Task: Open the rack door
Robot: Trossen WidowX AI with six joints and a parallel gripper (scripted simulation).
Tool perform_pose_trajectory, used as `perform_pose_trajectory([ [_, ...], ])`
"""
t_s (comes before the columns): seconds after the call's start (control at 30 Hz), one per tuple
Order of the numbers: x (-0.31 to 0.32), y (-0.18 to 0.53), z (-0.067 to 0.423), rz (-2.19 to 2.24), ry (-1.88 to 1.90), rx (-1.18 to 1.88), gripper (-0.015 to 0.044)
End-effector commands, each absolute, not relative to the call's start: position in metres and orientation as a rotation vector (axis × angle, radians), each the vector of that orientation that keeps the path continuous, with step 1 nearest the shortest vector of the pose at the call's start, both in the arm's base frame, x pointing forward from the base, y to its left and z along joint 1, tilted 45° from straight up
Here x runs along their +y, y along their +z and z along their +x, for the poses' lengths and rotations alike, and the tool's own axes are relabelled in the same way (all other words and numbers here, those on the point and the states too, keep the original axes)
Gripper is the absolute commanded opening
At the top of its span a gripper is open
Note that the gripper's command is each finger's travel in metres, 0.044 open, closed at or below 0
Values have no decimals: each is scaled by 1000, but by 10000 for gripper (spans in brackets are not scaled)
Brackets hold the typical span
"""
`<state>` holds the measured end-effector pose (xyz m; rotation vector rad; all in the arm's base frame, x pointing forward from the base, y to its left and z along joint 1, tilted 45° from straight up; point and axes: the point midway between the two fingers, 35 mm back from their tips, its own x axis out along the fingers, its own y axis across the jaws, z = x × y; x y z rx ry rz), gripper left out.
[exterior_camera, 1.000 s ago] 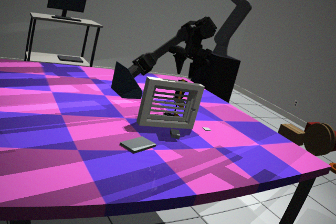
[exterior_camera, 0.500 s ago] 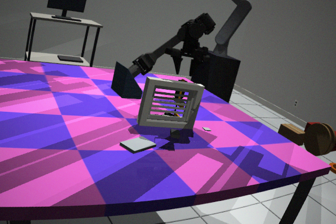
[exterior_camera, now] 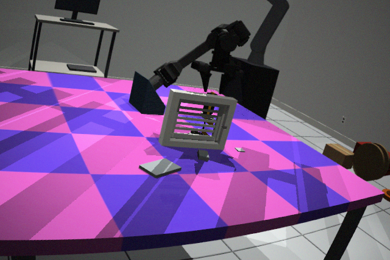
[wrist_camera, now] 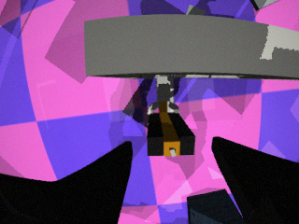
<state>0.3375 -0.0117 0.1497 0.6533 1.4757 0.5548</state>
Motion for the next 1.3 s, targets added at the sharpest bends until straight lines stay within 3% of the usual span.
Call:
perform_pose_trajectory([
  [0.0, -6, 145, 337, 664, 557, 1488, 286],
  [0.87, 23, 117, 336, 667, 563, 1546, 286],
  [1.1, 23, 117, 336, 667, 563, 1546, 103],
  [1.27, 23, 117, 336, 667, 563, 1546, 69],
])
